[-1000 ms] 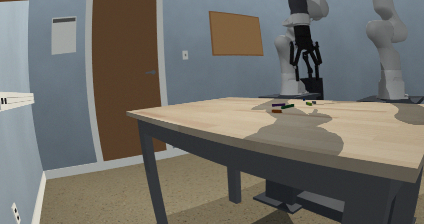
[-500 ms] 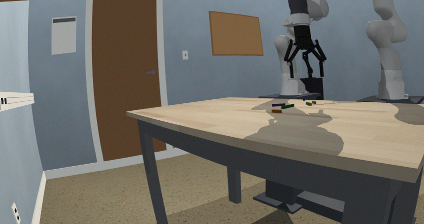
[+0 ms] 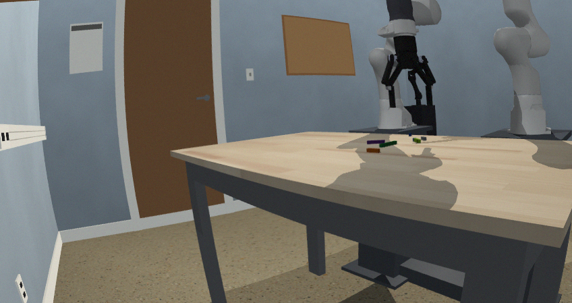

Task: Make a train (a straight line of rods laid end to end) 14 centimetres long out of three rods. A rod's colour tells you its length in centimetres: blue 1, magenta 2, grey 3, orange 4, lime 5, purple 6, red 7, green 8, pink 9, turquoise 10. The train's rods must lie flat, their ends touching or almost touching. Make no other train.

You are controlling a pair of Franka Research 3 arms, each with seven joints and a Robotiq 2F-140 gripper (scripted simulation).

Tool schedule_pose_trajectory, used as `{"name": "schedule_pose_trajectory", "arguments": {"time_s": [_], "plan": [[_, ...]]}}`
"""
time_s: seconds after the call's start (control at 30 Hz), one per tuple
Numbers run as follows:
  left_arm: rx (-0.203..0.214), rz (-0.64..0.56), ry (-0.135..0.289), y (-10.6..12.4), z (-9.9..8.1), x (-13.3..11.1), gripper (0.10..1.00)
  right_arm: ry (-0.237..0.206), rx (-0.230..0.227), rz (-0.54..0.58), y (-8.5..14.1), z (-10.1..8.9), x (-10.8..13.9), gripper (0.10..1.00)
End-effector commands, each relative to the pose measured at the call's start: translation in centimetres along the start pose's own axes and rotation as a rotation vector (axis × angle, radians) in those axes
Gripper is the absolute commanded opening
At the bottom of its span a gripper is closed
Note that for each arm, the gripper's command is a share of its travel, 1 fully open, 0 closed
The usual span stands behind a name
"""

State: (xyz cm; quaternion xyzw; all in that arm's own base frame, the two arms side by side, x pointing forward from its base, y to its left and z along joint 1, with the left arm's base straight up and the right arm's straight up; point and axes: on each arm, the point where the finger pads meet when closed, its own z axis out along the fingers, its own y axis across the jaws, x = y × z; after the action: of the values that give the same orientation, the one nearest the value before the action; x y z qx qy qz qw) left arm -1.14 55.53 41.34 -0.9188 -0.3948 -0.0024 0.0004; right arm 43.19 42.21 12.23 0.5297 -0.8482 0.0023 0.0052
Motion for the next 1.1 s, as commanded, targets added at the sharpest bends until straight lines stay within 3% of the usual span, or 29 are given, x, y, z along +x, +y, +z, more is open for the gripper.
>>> {"name": "schedule_pose_trajectory", "arguments": {"time_s": [0.0,1.07], "plan": [[0.001,0.003,-0.005,0.0,0.0,-0.2,1.0,-0.006,0.006,-0.167,-0.7,-0.1,-0.1,1.0],[0.001,0.003,-0.005,0.0,0.0,-0.2,1.0,0.001,0.009,-0.696,-3.2,0.6,-0.2,1.0]]}}
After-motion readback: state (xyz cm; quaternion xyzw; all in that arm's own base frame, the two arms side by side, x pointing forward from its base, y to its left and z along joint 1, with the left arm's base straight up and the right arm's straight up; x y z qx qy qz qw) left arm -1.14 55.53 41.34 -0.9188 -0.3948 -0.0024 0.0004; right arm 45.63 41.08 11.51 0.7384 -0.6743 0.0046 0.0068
